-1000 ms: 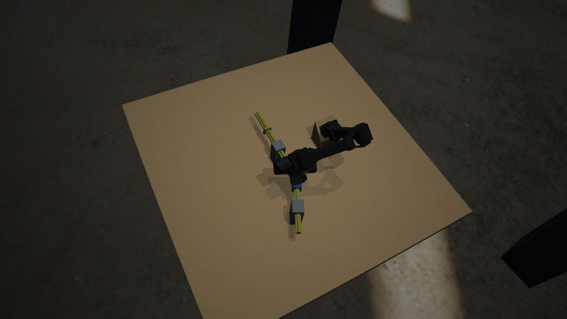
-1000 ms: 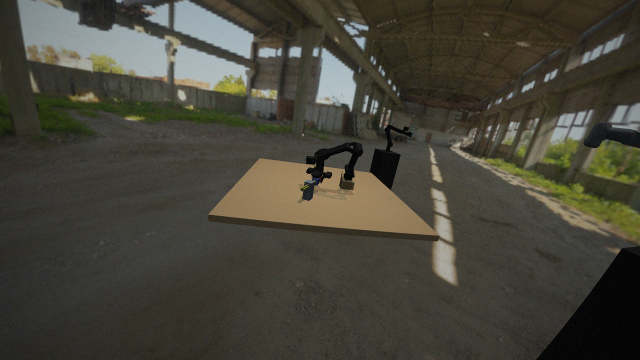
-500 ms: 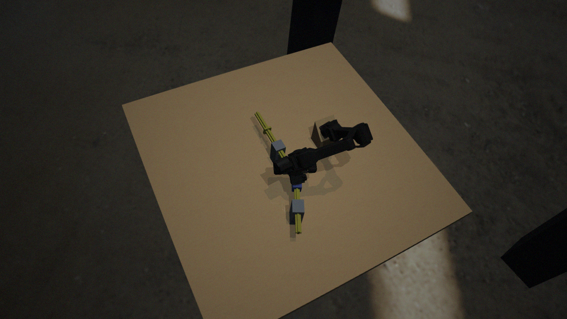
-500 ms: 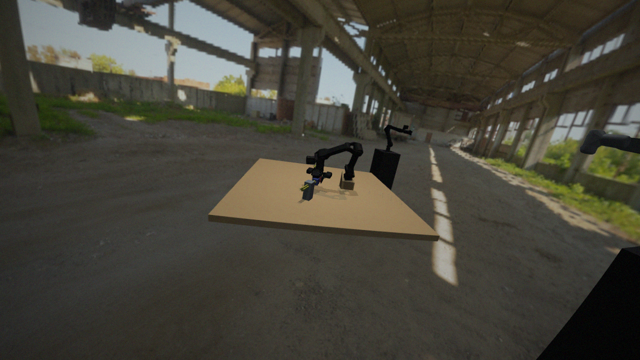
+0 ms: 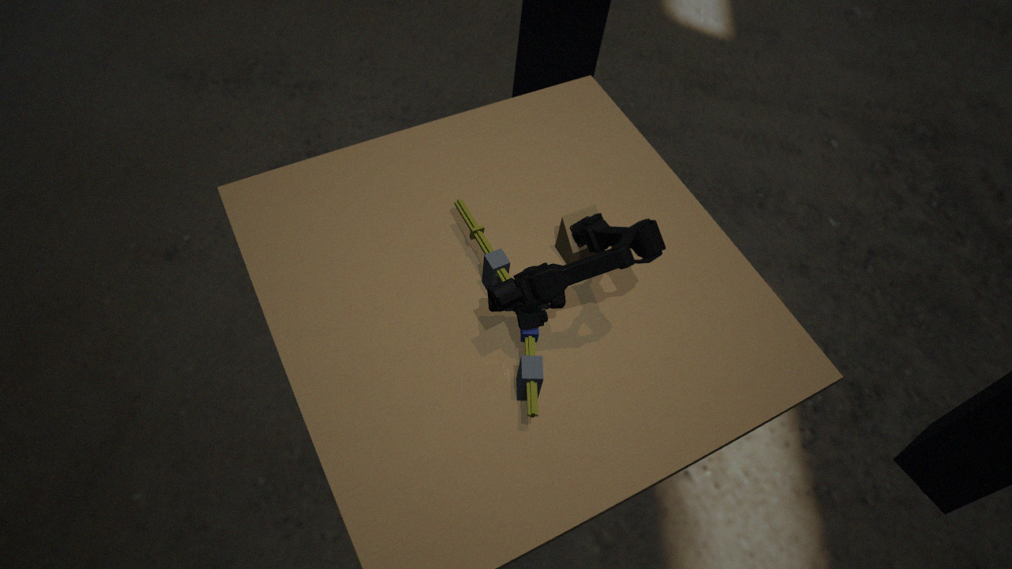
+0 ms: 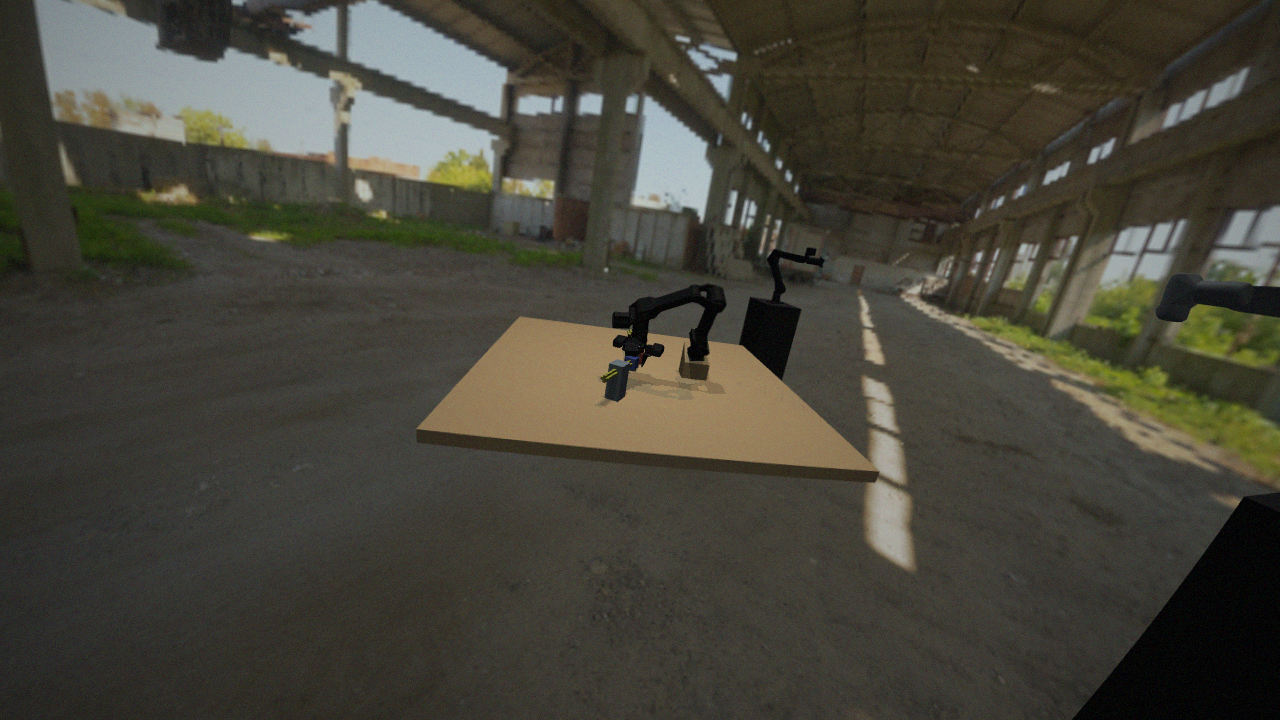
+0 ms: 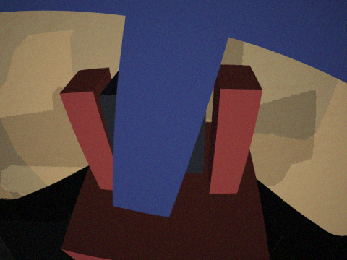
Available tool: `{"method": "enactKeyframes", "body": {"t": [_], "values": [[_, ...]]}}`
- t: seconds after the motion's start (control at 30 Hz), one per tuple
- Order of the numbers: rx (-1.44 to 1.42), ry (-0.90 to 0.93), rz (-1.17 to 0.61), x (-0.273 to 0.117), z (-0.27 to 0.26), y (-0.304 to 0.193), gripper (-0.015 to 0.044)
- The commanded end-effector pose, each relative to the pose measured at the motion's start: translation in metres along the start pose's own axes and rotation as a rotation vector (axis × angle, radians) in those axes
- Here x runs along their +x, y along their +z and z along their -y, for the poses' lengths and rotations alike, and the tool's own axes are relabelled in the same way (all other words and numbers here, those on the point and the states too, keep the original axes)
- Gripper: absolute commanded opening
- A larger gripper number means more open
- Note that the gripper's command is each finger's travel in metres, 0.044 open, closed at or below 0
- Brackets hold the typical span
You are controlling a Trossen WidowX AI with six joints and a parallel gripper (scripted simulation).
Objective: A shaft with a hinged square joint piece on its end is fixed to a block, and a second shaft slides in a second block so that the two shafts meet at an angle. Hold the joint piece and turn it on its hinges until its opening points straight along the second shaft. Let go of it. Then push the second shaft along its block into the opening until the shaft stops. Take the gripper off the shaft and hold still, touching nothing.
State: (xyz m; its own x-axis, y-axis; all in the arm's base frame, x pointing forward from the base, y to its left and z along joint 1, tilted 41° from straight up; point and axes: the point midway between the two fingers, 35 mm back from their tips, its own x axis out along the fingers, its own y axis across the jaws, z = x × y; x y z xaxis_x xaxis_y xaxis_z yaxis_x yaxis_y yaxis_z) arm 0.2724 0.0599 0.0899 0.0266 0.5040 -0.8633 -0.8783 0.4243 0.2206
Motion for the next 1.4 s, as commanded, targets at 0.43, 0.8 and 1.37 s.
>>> {"method": "enactKeyframes", "body": {"t": [0.43,0.8,1.37], "values": [[0.0,0.0,0.0,0.0,0.0,0.0,0.0],[0.0,0.0,0.0,0.0,0.0,0.0,0.0226],[0.0,0.0,0.0,0.0,0.0,0.0,0.044]]}}
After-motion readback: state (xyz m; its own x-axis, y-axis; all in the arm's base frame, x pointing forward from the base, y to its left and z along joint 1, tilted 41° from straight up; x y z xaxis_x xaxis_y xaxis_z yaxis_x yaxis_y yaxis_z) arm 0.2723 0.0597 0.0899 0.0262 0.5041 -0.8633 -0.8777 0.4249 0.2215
